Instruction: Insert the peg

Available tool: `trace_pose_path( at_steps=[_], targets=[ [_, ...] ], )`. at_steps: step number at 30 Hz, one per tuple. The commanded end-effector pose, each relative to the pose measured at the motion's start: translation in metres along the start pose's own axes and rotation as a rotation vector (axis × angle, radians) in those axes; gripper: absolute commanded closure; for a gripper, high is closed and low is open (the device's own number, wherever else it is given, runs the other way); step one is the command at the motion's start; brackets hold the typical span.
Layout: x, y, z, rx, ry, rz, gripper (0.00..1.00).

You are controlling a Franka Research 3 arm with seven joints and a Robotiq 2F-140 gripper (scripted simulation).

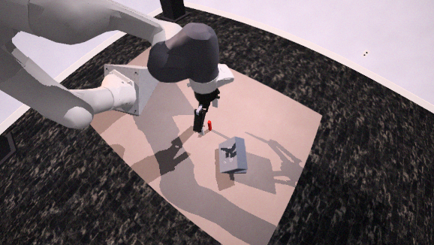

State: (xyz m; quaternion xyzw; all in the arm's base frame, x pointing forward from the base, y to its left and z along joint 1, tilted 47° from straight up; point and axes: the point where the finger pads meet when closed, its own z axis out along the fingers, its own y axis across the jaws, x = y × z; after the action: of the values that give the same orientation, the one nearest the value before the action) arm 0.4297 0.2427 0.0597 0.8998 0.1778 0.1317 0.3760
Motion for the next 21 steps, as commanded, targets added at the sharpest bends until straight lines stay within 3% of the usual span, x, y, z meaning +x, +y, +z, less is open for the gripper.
trace_pose_path(
  at_steps=[1,21],
  targets=[
    [0.002,-0.002,0.004,0.004,0.007,-0.007,0.00],
    [0.003,-0.003,0.034,0.004,0.007,-0.007,0.00]
  ],
)
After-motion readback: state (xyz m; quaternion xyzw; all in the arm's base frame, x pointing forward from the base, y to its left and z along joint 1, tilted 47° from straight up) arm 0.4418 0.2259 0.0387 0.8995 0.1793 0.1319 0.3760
